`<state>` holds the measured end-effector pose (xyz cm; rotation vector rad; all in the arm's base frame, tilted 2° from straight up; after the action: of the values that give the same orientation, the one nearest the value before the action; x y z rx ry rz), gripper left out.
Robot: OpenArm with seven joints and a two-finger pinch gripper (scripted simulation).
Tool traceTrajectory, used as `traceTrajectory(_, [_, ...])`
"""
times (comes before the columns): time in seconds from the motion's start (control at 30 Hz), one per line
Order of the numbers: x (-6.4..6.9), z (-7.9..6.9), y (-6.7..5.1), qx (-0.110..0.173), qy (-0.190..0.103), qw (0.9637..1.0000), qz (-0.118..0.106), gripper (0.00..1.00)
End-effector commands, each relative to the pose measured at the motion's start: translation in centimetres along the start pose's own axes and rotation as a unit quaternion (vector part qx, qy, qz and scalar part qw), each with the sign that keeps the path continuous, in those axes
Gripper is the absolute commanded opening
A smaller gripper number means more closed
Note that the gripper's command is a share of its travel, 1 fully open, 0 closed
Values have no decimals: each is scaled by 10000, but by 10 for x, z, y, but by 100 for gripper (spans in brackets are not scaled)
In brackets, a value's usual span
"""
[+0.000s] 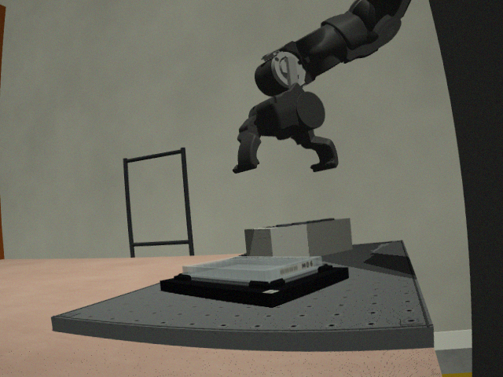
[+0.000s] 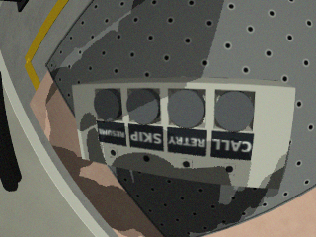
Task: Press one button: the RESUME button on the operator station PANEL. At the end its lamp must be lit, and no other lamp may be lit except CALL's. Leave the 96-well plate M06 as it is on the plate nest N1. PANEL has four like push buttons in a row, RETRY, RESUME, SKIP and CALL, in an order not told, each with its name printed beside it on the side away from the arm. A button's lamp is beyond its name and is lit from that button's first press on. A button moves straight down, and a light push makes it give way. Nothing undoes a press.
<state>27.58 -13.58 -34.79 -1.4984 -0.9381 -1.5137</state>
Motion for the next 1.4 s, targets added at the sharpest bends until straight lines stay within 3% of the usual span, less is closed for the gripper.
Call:
traceTrajectory(0.0, [0, 0, 0, -19, -8, 10000, -6, 100])
traceTrajectory(0.7, [0, 0, 0, -19, -8, 10000, -6, 100])
traceTrajectory(0.73, [0, 0, 0, -19, -8, 10000, -6, 0])
traceTrajectory(1.37, [0, 0, 0, -19, -8, 10000, -6, 0])
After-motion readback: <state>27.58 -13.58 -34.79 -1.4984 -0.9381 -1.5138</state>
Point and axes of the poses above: the point where the finger pads meet when closed, its own x axis back along the fingers, its own z axis across the jaws, y = z × x, the point moved 2 cm from there along x, back along the fingers
